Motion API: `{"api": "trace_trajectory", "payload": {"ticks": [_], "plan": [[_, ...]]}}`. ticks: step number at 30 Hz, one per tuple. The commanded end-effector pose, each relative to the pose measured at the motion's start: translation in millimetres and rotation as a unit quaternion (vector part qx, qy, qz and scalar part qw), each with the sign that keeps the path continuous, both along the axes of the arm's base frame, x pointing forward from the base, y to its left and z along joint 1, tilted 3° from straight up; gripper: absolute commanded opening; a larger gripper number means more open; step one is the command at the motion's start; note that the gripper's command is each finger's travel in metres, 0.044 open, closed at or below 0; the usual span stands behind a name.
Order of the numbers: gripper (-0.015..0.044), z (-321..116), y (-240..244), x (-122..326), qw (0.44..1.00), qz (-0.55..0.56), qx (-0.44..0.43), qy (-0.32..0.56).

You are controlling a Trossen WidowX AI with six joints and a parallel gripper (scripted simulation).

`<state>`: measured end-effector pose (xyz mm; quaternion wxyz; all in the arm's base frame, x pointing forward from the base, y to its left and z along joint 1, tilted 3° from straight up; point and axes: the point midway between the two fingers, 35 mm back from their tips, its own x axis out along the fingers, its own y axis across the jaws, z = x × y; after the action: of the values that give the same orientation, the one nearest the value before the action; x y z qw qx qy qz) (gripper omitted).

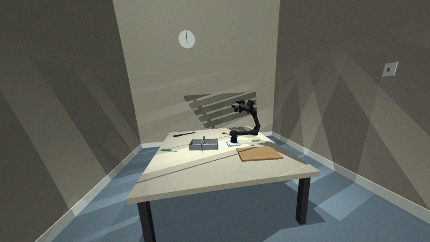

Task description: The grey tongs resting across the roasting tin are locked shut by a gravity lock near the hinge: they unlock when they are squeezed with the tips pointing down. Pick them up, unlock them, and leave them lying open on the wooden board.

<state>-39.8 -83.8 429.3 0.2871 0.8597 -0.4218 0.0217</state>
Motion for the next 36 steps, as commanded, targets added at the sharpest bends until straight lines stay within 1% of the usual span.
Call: {"api": "trace_trajectory", "payload": {"ticks": [1,2,4,10,14,17,20,28,36], "plan": [[0.0426,0.5,-0.1,2.5,1.0,0.001,-0.001,0.005],[0.044,0.7,-0.1,6.3,1.0,0.004,-0.002,0.013],[0.044,2.9,-0.8,20.7,0.999,0.012,-0.006,0.041],[0.044,0.7,-2.5,96.5,0.981,0.048,-0.028,0.188],[0.044,-9.7,-1.0,156.1,0.95,0.09,-0.038,0.297],[0.044,-27.3,-1.6,200.1,0.916,0.112,-0.051,0.381],[0.044,-45.1,2.6,236.6,0.889,0.143,-0.05,0.433],[0.044,-116.3,20.6,323.7,0.76,0.242,-0.049,0.601],[0.044,-208.4,47.8,381.2,0.596,0.342,-0.035,0.726]]}}
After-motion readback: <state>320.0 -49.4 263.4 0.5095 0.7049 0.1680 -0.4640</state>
